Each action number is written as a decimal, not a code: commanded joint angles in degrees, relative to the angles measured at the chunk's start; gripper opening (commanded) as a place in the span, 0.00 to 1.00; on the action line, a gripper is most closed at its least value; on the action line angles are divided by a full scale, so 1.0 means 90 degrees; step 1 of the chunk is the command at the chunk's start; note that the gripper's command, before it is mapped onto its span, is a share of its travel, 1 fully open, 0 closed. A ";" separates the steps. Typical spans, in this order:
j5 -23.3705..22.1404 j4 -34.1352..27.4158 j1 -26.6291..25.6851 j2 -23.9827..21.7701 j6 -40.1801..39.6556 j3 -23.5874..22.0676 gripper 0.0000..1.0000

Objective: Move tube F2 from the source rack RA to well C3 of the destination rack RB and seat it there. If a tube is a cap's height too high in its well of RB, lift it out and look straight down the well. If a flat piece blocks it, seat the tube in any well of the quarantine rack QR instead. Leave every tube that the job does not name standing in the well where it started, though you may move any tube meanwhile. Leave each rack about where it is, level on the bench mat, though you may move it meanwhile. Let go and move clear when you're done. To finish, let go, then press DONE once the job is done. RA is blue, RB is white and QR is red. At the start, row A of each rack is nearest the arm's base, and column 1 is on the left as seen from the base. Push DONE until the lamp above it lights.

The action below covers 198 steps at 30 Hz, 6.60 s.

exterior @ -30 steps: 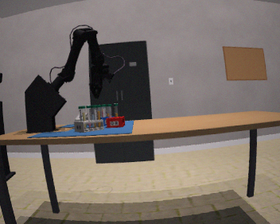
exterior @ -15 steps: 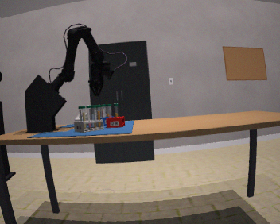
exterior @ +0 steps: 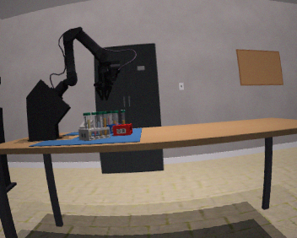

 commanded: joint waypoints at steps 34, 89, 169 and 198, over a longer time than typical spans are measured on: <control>-0.2895 -0.0161 -0.3240 0.1970 -0.2144 0.1833 0.30; -0.2203 0.1023 -0.2295 0.3275 -0.1424 0.2014 0.30; -0.2137 0.1614 -0.2183 0.3497 -0.1344 0.1817 0.00; -0.2215 0.1245 -0.2320 0.3164 -0.1446 0.2017 0.00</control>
